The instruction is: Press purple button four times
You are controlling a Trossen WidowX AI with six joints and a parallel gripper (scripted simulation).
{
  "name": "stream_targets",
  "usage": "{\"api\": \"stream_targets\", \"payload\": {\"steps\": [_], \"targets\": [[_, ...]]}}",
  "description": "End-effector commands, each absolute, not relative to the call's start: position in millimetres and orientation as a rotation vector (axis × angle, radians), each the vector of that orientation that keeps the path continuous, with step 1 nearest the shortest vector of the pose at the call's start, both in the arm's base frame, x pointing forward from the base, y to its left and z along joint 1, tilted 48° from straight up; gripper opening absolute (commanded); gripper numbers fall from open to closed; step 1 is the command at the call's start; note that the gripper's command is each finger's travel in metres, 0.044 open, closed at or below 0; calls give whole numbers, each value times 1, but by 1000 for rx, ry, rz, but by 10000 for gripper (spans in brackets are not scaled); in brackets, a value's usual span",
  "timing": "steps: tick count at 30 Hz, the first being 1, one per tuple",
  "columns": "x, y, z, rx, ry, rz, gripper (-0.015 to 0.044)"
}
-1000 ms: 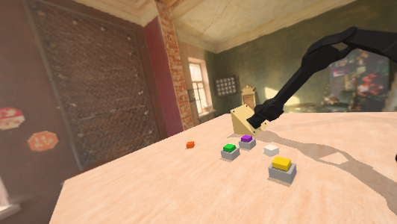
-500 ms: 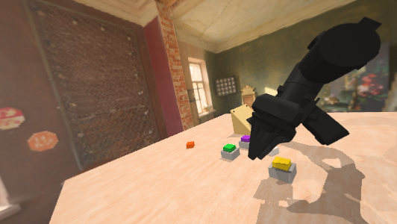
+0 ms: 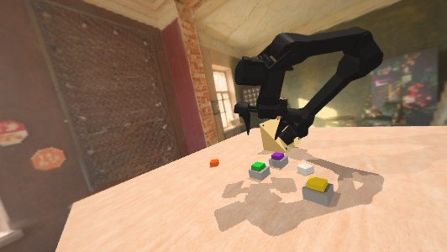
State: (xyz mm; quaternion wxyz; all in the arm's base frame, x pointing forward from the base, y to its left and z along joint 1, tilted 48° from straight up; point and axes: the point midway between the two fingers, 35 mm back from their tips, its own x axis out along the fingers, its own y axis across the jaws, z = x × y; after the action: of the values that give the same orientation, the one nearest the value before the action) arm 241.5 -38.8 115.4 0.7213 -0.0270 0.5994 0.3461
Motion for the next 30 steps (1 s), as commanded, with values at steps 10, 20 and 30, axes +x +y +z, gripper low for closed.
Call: {"api": "stream_targets", "payload": {"steps": [10, 20, 30], "targets": [[181, -49, 121, 599, 1463, 635, 400], [182, -17, 90, 627, 1480, 660, 269], [180, -4, 79, 639, 1489, 671, 20]]}}
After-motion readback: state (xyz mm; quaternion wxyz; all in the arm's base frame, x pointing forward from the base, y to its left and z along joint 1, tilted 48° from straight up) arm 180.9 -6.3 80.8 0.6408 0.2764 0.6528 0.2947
